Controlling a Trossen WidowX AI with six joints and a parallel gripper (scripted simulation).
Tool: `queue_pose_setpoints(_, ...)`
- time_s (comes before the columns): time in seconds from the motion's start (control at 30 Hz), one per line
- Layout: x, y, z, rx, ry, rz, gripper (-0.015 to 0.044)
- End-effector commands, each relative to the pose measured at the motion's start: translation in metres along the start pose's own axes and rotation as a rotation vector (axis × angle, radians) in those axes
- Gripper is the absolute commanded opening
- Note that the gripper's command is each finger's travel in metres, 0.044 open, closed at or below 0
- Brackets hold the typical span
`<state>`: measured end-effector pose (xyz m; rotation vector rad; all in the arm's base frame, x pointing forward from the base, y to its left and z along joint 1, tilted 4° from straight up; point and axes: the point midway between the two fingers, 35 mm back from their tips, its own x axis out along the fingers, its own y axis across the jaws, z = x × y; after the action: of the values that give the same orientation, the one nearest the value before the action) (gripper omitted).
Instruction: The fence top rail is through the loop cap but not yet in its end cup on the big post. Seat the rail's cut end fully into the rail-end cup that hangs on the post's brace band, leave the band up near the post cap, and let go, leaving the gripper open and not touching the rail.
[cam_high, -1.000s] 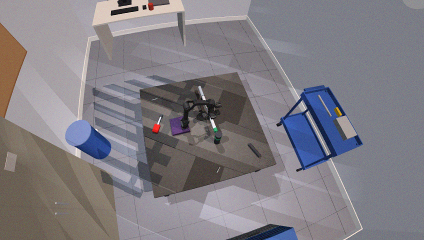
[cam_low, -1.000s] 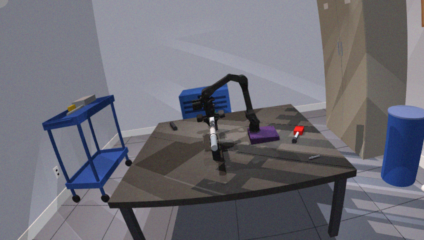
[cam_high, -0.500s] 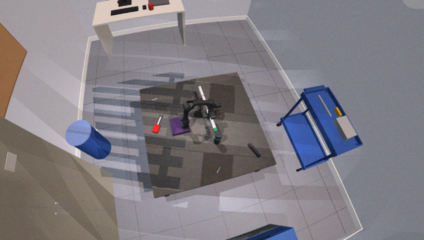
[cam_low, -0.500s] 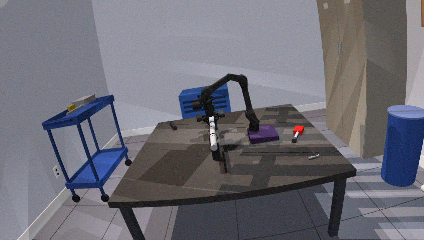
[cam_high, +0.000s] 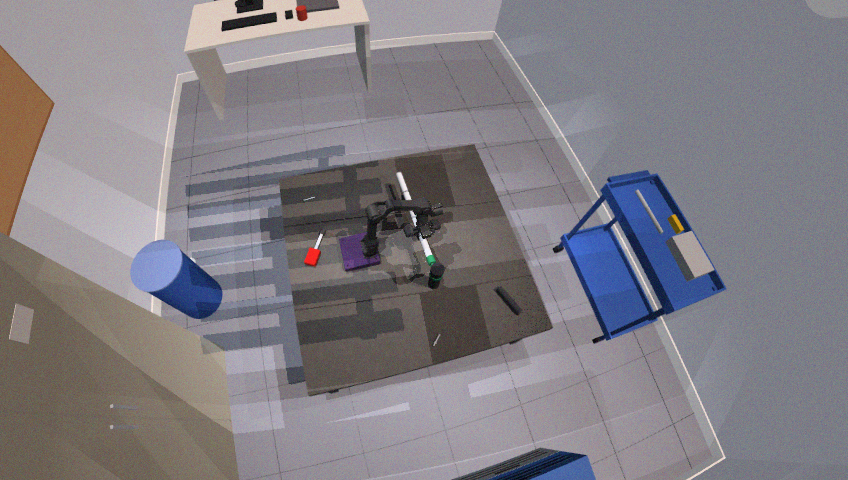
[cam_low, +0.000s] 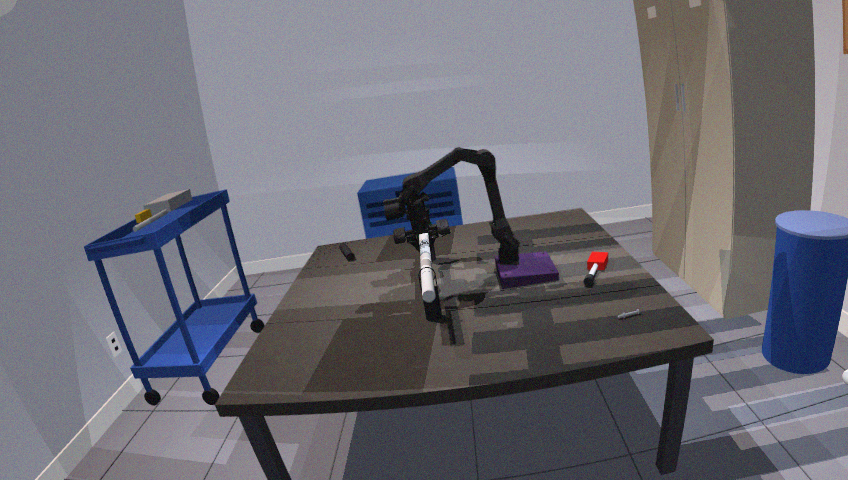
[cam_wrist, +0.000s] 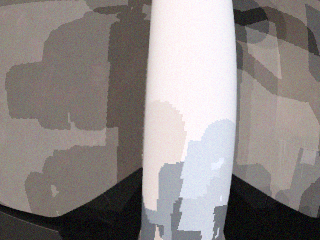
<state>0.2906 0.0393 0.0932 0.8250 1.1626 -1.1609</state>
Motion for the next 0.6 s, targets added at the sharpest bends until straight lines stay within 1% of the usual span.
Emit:
queue_pose_setpoints(0.0,-0.0025,0.0004,0.0050,0.000,-0.013,0.005,0.0000)
queue_pose_setpoints(0.57,-0.0012,-0.0001,0.0023,0.000,0.001,-0.002,0.0000)
